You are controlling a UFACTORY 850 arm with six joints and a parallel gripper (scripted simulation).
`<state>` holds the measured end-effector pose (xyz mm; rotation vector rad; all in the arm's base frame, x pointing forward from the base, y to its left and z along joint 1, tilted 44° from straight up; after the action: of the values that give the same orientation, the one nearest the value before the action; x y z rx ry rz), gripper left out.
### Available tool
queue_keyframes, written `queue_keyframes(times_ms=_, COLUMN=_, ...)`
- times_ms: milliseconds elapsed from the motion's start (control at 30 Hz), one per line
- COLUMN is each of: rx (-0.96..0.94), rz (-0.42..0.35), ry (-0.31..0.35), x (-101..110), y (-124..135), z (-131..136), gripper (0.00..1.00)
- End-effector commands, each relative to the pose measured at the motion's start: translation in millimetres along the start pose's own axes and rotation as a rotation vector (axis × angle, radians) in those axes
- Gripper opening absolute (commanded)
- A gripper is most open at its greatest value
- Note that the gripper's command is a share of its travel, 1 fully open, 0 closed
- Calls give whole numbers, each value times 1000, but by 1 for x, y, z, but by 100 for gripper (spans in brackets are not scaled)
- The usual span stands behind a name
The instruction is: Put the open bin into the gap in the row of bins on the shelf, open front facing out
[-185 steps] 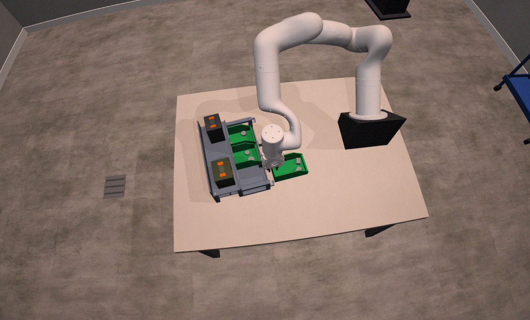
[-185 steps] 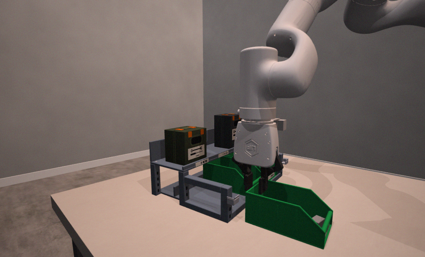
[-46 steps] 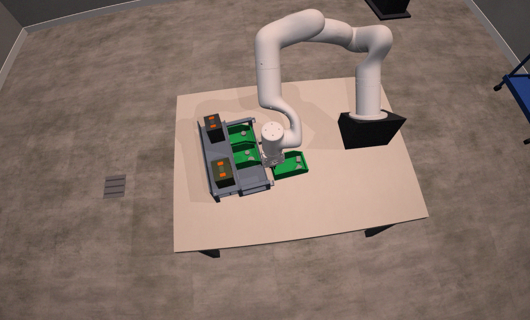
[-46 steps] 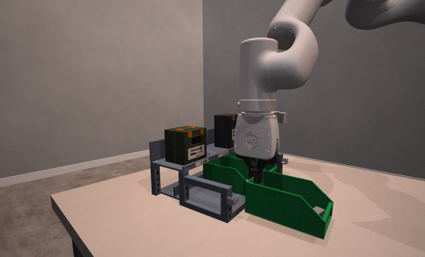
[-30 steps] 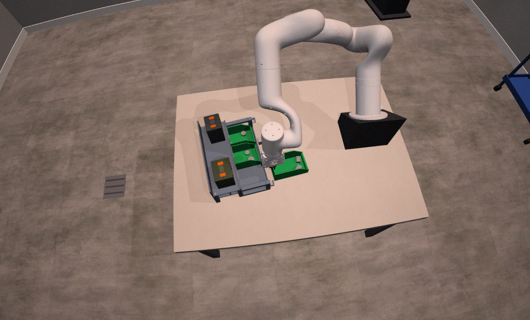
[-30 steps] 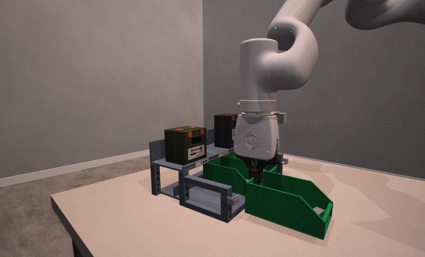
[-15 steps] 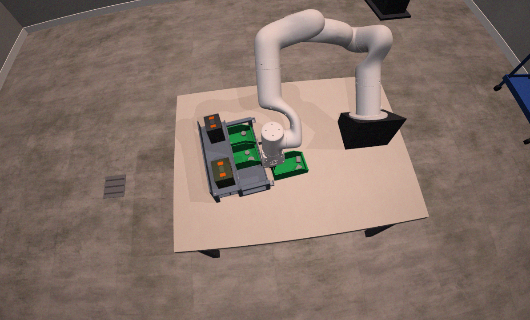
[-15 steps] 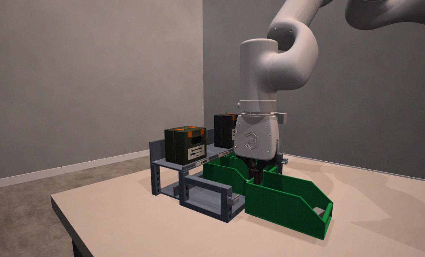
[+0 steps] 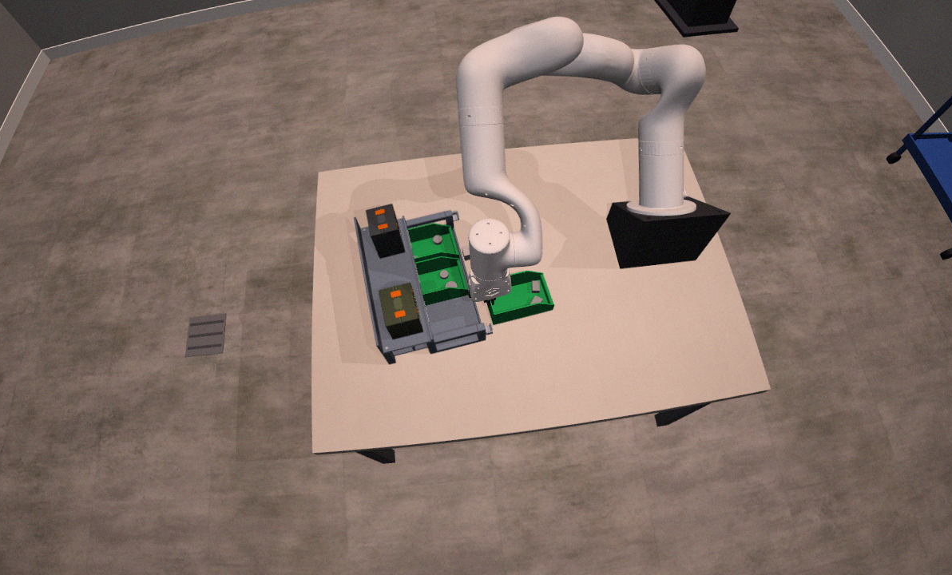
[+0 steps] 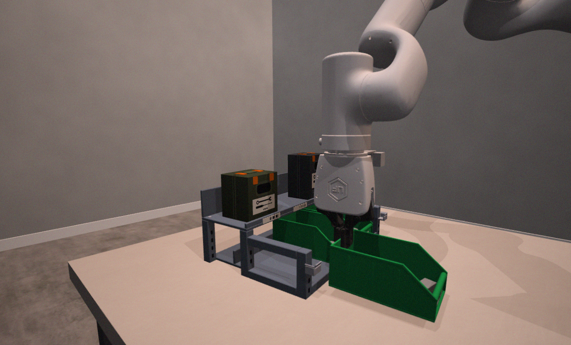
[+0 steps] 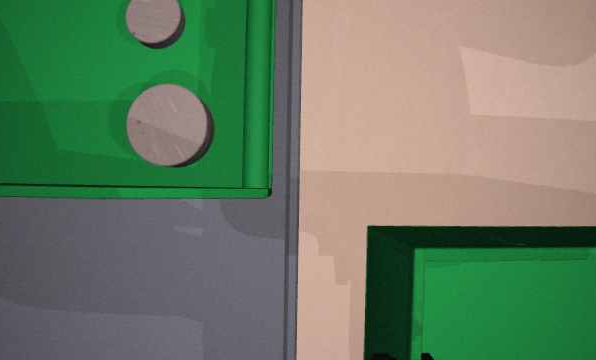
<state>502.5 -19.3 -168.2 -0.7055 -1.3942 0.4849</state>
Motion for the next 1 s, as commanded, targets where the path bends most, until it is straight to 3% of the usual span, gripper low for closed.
queue_keyframes(times_ms=0, rx=-1, rz=-1, ry=-2, x=1, y=1, z=-6, gripper=0)
queue_keyframes(times_ms=967, rx=-1, rz=-1, ry=-2, x=1, y=2, z=-20, gripper=0)
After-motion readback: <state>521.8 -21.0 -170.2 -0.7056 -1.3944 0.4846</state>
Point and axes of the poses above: the point where the finger pads meet when closed, its own x axis back along the fingers, its own z axis across the jaws, y = z × x, the point moved 1 cm from there along x, back along the fingers, and after that the axes turned 6 degrees about -x, right-handed, at the moved point
